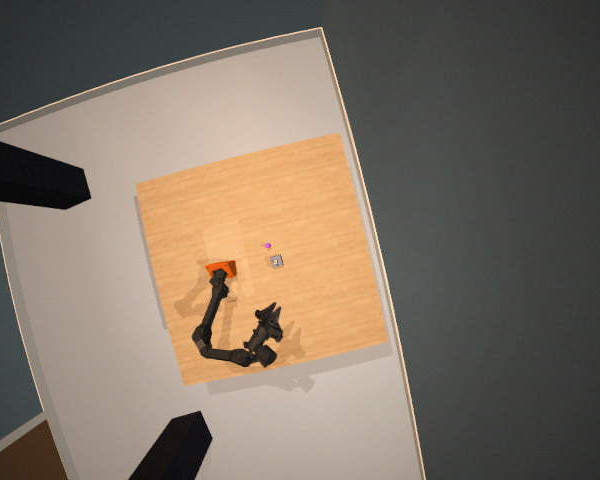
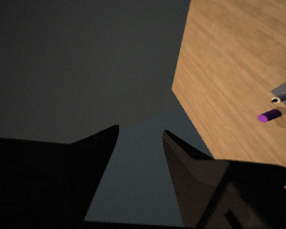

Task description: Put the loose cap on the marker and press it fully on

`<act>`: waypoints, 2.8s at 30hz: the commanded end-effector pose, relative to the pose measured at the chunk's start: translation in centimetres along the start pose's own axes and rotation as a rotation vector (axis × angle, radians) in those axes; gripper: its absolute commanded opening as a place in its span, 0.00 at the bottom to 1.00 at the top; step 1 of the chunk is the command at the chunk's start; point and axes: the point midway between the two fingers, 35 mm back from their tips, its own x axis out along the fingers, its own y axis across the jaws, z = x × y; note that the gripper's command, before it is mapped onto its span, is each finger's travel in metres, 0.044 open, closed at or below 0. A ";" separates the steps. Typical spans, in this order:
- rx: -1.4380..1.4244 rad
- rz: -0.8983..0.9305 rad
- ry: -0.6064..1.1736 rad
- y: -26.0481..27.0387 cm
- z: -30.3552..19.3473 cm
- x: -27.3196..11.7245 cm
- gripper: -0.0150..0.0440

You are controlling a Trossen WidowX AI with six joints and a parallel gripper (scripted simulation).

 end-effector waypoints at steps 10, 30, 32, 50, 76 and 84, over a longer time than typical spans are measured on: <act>0.264 -0.652 -0.131 -12.6 -1.5 15.5 0.66; 0.090 -1.217 -0.691 -30.3 -6.8 22.9 0.66; 0.090 -1.217 -0.691 -30.3 -6.8 22.9 0.66; 0.090 -1.217 -0.693 -34.8 -4.7 23.8 0.66; 0.089 -1.217 -0.693 -37.7 -3.3 24.4 0.66; 0.089 -1.217 -0.694 -38.9 -2.7 24.6 0.66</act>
